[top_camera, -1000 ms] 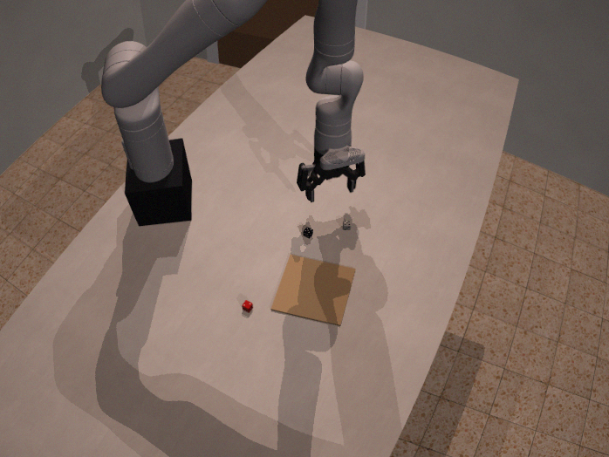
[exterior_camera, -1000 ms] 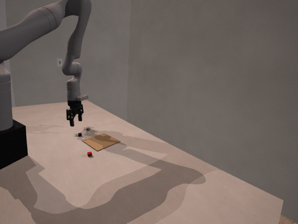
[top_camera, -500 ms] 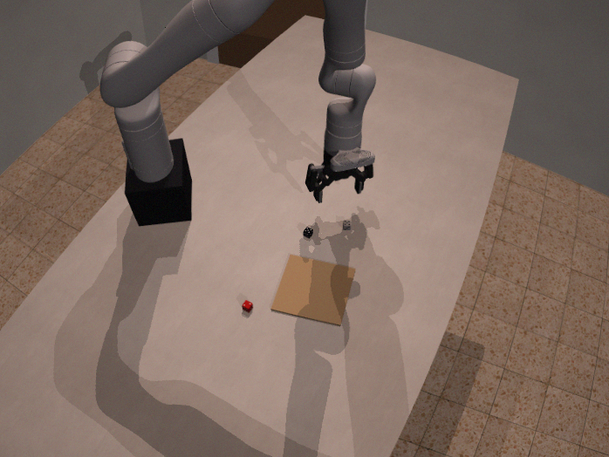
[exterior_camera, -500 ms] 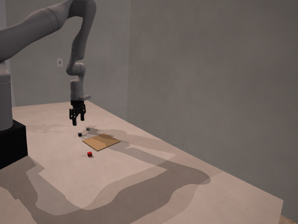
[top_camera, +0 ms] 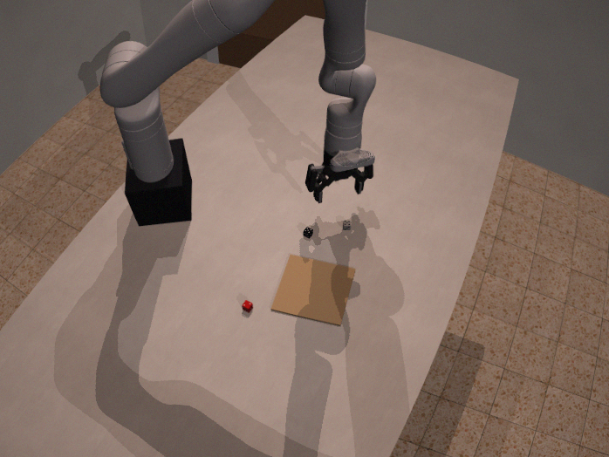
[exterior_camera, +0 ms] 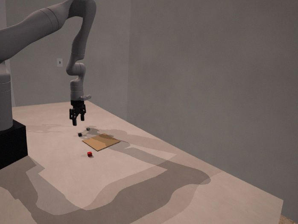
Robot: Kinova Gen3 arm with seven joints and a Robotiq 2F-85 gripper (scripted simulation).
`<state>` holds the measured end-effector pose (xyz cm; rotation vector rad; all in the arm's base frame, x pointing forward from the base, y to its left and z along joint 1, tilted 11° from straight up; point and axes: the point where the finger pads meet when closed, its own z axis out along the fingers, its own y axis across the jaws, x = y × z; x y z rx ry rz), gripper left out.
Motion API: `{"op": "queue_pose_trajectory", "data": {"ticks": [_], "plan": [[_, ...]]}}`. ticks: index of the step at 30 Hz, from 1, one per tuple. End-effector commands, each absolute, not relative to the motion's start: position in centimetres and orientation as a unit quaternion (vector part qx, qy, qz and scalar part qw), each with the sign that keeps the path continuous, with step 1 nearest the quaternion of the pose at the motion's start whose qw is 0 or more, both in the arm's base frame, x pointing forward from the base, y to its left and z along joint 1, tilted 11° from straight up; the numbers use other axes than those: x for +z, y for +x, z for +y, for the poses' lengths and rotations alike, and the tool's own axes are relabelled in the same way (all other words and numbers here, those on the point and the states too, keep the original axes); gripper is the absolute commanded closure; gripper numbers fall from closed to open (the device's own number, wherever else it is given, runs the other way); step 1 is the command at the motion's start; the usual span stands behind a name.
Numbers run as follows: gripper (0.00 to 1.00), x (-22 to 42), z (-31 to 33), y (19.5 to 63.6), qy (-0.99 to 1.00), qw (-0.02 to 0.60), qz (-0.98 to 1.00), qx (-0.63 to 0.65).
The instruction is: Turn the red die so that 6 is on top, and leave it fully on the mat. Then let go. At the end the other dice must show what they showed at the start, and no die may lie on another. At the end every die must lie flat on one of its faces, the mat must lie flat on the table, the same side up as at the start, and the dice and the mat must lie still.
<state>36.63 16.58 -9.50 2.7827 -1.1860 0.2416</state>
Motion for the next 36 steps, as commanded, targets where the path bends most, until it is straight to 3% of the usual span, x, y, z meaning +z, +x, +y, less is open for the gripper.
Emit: {"op": "queue_pose_trajectory", "data": {"ticks": [1, 22, 36], "plan": [[0.00, -9.4, 16.6, 36.7, 0.916, 0.053, -0.390, 0.080], [0.00, -9.1, 16.7, 36.6, 0.916, 0.053, -0.390, 0.080], [0.00, -2.7, 17.7, 36.0, 0.916, 0.053, -0.390, 0.080]]}}
